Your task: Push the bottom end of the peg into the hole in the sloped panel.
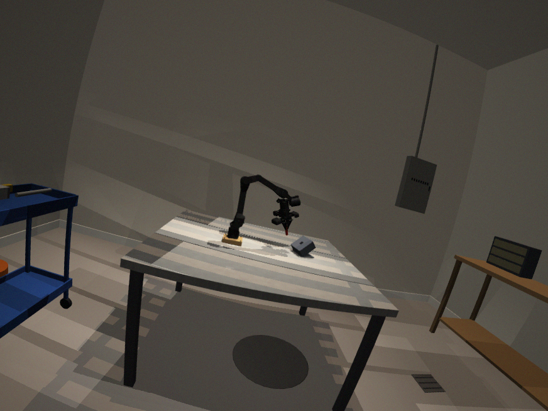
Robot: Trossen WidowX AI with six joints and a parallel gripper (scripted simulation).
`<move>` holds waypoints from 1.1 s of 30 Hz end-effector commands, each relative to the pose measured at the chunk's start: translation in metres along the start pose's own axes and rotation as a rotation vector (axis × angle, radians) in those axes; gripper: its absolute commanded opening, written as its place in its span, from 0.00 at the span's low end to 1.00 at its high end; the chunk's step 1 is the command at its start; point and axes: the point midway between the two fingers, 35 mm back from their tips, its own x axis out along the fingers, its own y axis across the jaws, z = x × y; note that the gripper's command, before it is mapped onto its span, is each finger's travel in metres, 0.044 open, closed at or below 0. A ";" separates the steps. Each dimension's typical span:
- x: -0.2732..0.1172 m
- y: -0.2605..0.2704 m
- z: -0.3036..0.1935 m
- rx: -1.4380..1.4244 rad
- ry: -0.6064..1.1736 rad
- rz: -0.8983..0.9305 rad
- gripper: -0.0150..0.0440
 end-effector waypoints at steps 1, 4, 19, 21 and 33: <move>-0.003 -0.001 -0.006 0.019 0.005 -0.035 0.25; -0.004 -0.002 -0.010 0.030 0.011 -0.054 0.25; -0.012 -0.003 -0.031 0.082 0.044 -0.151 0.25; -0.013 -0.003 -0.034 0.088 0.049 -0.163 0.25; -0.021 -0.002 -0.051 0.125 0.080 -0.239 0.25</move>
